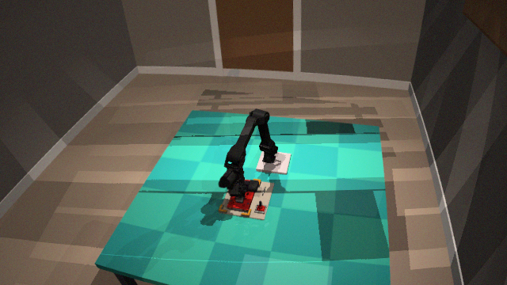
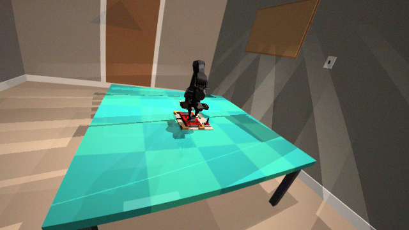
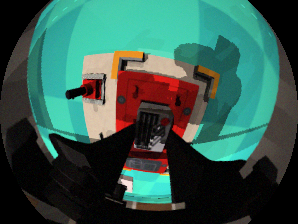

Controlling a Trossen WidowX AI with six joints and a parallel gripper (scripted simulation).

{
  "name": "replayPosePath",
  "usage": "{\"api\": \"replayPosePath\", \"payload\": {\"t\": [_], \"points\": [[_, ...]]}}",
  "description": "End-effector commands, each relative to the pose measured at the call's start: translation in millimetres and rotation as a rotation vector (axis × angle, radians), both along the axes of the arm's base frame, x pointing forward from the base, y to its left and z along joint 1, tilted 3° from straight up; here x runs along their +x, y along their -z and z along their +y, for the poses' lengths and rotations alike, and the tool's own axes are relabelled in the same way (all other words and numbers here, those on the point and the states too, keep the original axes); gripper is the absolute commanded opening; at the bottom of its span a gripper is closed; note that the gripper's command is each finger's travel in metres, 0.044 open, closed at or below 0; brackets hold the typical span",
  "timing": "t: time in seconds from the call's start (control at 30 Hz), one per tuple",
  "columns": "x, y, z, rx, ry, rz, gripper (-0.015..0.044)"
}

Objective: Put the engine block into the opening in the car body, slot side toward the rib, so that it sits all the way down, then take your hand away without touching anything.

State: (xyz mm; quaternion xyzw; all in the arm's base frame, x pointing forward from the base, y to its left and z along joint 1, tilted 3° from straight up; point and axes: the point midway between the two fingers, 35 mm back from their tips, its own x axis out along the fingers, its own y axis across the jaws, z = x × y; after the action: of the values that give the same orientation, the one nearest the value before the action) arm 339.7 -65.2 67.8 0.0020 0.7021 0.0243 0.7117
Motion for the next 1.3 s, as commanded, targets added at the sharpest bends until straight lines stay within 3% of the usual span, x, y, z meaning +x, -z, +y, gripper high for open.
{"api": "replayPosePath", "payload": {"t": [0.0,1.27], "points": [[-0.2,1.5,-0.3,-0.003,0.001,0.001,0.0159],[-0.2,8.4,-0.1,-0.003,0.002,0.001,0.0159]]}}
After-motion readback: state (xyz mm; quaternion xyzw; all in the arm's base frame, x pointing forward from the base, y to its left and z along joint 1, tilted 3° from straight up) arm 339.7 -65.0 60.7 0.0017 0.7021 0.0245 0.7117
